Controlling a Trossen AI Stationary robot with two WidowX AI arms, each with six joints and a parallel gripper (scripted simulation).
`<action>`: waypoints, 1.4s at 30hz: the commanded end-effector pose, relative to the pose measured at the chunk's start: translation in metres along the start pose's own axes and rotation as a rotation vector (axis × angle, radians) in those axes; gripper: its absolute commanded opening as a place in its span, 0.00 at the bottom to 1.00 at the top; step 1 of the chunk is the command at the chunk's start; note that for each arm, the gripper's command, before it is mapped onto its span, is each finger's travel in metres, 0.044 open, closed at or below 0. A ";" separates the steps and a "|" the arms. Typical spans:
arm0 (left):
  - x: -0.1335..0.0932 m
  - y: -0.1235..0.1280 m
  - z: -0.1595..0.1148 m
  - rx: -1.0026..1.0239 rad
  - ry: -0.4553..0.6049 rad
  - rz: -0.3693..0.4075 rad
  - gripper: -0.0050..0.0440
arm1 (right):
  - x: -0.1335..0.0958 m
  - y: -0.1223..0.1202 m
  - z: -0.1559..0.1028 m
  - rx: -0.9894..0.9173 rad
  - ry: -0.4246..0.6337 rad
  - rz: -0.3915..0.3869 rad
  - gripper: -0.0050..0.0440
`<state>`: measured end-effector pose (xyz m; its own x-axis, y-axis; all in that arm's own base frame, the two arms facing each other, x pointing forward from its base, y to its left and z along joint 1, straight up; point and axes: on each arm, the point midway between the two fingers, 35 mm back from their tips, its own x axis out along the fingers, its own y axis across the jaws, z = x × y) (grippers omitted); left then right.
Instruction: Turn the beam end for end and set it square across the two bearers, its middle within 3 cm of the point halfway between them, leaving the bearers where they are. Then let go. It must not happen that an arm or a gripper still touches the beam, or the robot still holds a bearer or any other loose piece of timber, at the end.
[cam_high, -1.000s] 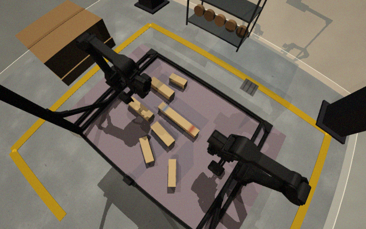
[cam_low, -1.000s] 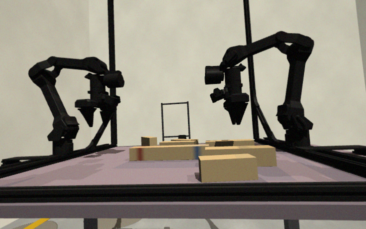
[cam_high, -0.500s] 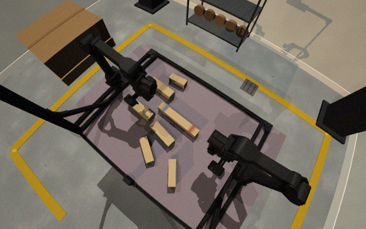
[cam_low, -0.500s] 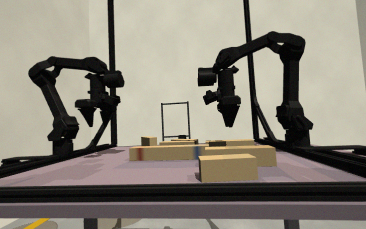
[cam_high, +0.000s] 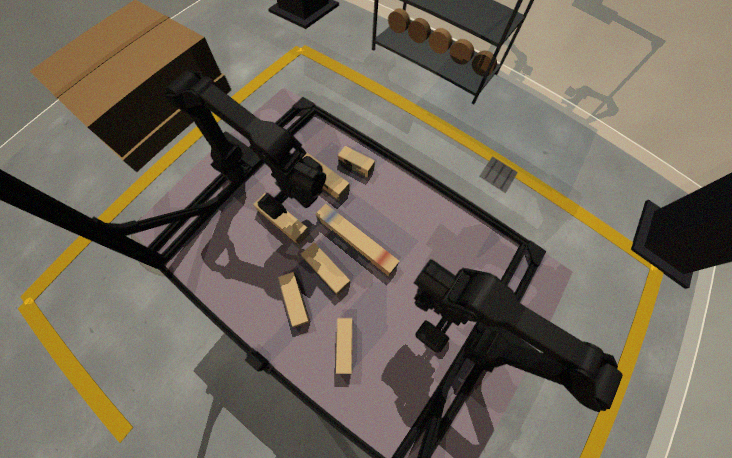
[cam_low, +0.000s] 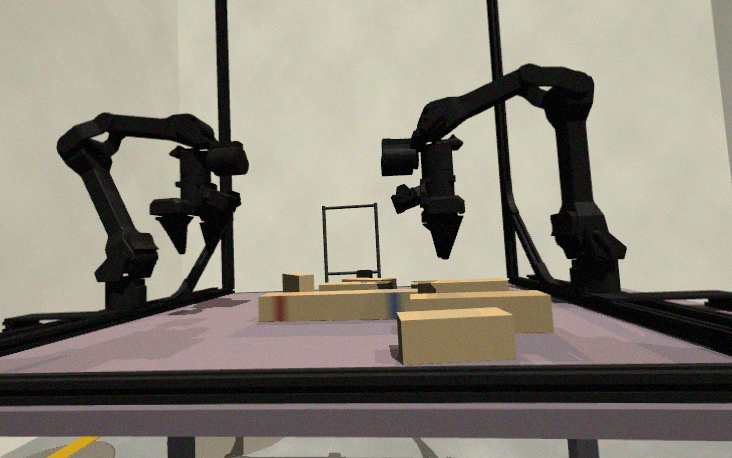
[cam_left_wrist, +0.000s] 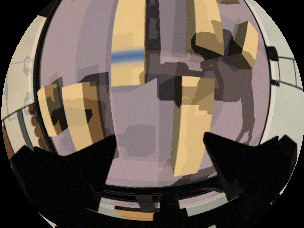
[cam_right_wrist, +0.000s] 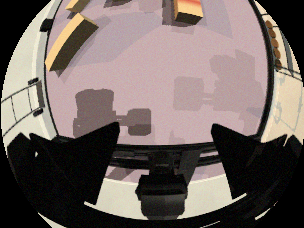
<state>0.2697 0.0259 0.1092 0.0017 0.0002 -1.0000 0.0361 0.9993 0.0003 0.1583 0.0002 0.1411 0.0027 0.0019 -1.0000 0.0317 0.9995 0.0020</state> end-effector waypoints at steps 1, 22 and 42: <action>0.003 0.003 0.010 0.002 0.002 0.000 1.00 | 0.000 0.000 -0.001 0.007 0.003 -0.002 1.00; 0.012 0.014 0.051 0.002 0.002 0.000 1.00 | 0.000 0.000 -0.001 0.007 0.003 -0.002 1.00; 0.020 0.024 0.088 0.002 0.002 0.000 1.00 | 0.000 0.000 -0.001 0.007 0.003 -0.002 1.00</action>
<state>0.3527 0.0454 0.0935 0.0077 0.0010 -1.0000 0.0353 0.9994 0.0013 0.1583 0.0002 0.1411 0.0026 0.0019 -1.0000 0.0317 0.9995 0.0020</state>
